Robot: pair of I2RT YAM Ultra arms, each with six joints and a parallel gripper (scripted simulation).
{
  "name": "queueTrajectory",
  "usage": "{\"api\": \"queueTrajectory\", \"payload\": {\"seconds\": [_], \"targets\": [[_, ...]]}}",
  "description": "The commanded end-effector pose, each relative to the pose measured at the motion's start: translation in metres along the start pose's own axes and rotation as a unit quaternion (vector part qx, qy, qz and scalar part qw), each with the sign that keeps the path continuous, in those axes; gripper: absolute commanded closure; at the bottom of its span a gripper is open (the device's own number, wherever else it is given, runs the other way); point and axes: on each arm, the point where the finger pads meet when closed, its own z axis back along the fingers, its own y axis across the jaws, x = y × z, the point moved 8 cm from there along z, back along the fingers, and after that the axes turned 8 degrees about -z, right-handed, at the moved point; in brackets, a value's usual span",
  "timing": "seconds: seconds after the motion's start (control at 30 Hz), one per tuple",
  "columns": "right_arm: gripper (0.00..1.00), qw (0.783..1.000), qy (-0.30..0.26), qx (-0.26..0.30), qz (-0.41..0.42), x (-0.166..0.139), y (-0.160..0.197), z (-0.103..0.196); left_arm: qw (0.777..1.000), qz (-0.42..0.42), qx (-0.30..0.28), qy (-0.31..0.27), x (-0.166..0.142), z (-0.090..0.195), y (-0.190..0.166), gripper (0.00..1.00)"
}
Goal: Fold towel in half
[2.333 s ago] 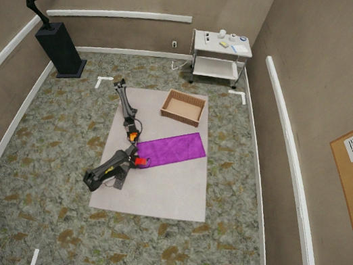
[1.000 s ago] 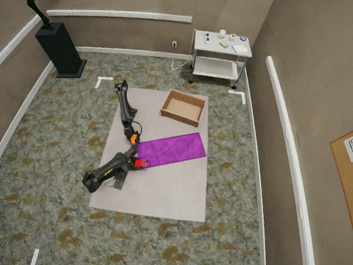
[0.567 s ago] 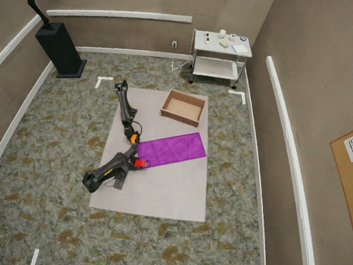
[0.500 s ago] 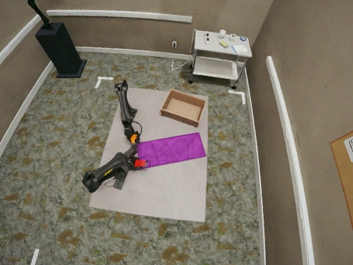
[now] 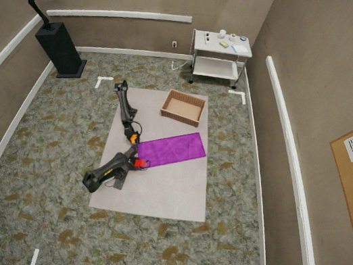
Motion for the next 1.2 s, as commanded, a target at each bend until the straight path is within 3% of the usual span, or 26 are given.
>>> {"api": "queueTrajectory", "payload": {"seconds": [0.0,0.37,0.4,0.43,0.5,0.53,0.57,0.67,0.7,0.73,0.77,1.17], "targets": [[0.66,1.0,-0.005,0.004,-0.003,0.002,0.002,0.001,0.999,0.01,0.003,-0.034,0.019,0.005,-0.001,0.66],[0.66,1.0,-0.008,-0.009,0.002,0.0,-0.002,-0.01,1.0,0.011,0.003,-0.026,0.017,-0.002,-0.003,0.66],[0.66,1.0,-0.017,0.01,-0.007,0.009,0.007,-0.001,1.0,0.011,0.003,-0.026,0.017,-0.002,-0.003,0.66],[0.66,1.0,-0.01,-0.007,0.004,-0.004,-0.003,-0.017,1.0,0.005,0.006,-0.006,-0.004,-0.013,-0.003,0.66],[0.66,1.0,-0.01,-0.007,0.004,-0.004,-0.003,-0.017,1.0,0.006,0.006,-0.007,-0.003,-0.013,-0.004,0.66],[0.66,1.0,-0.011,-0.004,0.003,-0.003,-0.001,-0.016,1.0,0.011,0.003,-0.029,0.013,-0.007,-0.004,0.66],[0.66,1.0,-0.002,-0.006,0.003,-0.012,-0.003,-0.023,1.0,0.002,0.011,-0.005,-0.011,-0.021,0.001,0.66],[0.66,1.0,-0.002,-0.006,0.003,-0.012,-0.003,-0.023,1.0,0.002,0.011,-0.005,-0.011,-0.021,0.001,0.66],[0.66,1.0,-0.011,0.009,-0.01,-0.002,0.006,-0.015,0.999,0.01,0.007,-0.037,0.01,-0.012,0.001,0.66],[0.66,1.0,-0.014,0.012,-0.01,-0.002,0.006,-0.014,0.999,0.011,0.007,-0.041,0.011,-0.01,0.001,0.66],[0.66,1.0,-0.003,-0.007,0.006,-0.02,-0.005,-0.032,1.0,0.002,0.009,0.0,-0.019,-0.03,-0.005,0.66],[0.66,1.0,0.004,-0.008,0.002,-0.021,-0.007,-0.044,1.0,0.004,0.002,-0.003,-0.024,-0.039,-0.003,0.66]]}}
